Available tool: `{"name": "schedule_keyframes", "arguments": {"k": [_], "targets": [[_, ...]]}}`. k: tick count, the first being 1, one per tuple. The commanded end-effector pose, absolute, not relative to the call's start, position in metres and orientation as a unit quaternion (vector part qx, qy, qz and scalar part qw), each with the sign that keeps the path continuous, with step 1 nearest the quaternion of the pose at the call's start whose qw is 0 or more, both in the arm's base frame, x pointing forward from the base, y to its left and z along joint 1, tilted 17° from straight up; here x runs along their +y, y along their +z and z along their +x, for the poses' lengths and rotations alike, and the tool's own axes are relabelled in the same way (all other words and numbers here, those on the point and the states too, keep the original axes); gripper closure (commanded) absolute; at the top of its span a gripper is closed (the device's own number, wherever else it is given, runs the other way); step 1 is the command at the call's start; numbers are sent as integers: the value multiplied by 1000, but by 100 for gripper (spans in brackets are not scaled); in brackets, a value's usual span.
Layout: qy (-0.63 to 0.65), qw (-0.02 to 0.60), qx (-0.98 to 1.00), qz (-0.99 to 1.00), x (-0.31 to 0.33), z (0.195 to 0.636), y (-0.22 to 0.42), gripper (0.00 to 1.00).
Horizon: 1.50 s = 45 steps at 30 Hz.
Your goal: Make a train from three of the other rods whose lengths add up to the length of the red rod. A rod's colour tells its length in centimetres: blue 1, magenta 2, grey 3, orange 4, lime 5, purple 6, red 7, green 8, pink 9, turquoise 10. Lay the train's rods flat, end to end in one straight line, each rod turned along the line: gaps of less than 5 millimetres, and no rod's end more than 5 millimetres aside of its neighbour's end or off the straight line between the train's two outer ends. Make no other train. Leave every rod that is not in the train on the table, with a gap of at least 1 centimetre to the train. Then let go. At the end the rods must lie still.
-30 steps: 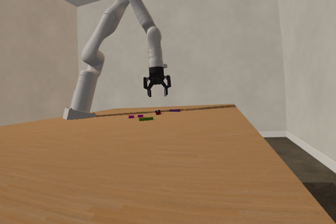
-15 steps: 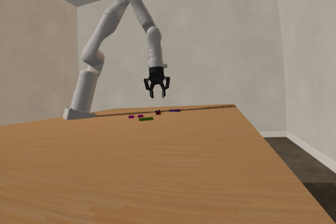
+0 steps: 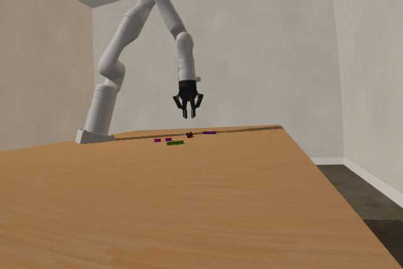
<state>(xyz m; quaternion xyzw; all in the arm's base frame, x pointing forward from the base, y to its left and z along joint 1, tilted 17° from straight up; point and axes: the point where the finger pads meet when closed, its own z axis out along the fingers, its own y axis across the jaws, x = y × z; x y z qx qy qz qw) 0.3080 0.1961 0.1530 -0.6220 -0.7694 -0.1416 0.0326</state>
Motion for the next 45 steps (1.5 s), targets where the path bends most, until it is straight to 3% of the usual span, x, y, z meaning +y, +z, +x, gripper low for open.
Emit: {"name": "schedule_keyframes", "arguments": {"k": [1, 45], "targets": [[-142, 32, -769, -622, 196, 308, 153, 76], [-142, 32, -769, -622, 209, 315, 110, 76]]}}
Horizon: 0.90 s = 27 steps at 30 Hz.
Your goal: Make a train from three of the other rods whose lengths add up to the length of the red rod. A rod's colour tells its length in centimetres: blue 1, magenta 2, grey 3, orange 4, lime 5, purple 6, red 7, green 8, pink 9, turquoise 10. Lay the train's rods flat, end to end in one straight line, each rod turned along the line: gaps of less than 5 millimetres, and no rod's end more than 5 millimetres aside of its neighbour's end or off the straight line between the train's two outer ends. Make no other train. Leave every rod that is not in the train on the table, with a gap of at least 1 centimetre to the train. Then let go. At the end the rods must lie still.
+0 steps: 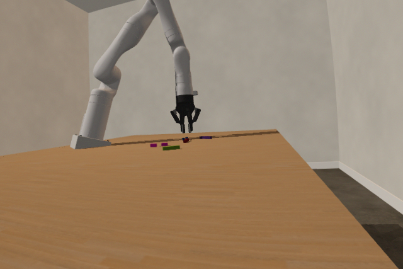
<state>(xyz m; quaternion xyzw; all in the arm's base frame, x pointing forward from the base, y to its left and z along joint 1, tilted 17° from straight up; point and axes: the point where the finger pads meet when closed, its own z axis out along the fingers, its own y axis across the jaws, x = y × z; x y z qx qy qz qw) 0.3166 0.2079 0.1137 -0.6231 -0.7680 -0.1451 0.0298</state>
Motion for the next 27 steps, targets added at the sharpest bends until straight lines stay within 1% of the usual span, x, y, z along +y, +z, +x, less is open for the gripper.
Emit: {"name": "schedule_keyframes", "arguments": {"k": [1, 27], "targets": [[-142, 32, -769, -622, 209, 315, 109, 76], [-142, 32, -769, -622, 211, 316, 104, 76]]}}
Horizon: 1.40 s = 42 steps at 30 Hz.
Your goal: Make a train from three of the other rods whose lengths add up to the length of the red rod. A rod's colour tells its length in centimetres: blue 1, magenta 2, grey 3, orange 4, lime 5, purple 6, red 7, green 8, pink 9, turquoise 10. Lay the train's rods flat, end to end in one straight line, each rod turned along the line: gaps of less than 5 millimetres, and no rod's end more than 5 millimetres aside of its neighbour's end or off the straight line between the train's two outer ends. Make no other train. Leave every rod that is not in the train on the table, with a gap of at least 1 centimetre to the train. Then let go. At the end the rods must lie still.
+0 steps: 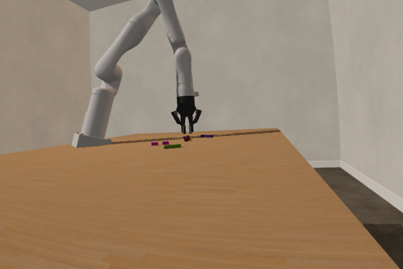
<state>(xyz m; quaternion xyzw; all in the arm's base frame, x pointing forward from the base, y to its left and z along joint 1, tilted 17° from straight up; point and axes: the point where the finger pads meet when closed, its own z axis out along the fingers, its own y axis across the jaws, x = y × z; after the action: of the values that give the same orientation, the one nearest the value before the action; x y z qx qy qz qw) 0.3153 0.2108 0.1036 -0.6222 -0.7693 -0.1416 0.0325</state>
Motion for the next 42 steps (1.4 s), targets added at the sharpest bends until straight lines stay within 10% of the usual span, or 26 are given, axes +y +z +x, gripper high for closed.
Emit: {"name": "schedule_keyframes", "arguments": {"k": [1, 42], "targets": [[-142, 32, -769, -622, 211, 316, 104, 76], [-142, 32, -769, -622, 213, 317, 96, 76]]}}
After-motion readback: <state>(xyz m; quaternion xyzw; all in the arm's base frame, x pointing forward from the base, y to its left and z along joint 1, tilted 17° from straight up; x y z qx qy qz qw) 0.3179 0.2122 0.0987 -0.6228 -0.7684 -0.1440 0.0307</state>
